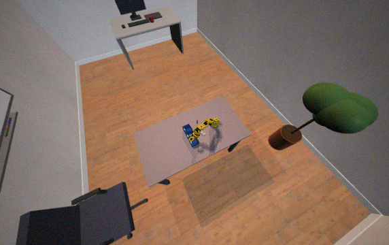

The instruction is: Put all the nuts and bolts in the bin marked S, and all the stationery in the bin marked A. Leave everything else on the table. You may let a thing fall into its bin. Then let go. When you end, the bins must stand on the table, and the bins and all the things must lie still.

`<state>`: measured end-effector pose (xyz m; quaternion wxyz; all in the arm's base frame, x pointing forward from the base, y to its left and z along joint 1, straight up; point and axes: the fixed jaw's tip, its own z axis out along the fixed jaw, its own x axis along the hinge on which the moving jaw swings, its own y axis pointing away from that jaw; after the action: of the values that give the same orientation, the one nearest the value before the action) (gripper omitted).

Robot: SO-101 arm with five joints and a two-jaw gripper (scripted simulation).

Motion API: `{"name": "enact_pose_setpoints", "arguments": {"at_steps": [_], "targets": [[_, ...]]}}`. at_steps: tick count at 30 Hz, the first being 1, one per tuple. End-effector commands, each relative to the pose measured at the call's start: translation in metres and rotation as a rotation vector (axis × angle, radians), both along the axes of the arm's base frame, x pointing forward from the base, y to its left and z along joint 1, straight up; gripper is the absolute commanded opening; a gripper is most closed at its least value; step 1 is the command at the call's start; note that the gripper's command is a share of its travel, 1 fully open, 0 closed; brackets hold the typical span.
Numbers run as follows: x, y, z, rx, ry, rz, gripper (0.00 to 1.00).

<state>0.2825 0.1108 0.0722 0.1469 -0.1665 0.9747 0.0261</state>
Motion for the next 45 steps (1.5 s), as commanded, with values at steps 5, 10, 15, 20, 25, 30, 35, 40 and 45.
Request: {"name": "enact_pose_setpoints", "arguments": {"at_steps": [5,10,15,20,25,30,35,40,45], "targets": [[0.002,0.005,0.013,0.022,-0.045,0.0,0.0],[0.005,0.013,0.02,0.042,-0.094,0.023,0.0],[0.005,0.013,0.02,0.042,-0.094,0.023,0.0],[0.005,0.013,0.02,0.042,-0.094,0.023,0.0],[0.005,0.013,0.02,0.042,-0.094,0.023,0.0],[0.005,0.013,0.019,0.041,-0.093,0.023,0.0],[0.005,0.013,0.017,0.039,-0.086,0.023,0.0],[0.005,0.014,0.012,0.034,-0.073,0.022,0.0],[0.005,0.014,0.008,0.03,-0.064,0.022,0.0]]}}
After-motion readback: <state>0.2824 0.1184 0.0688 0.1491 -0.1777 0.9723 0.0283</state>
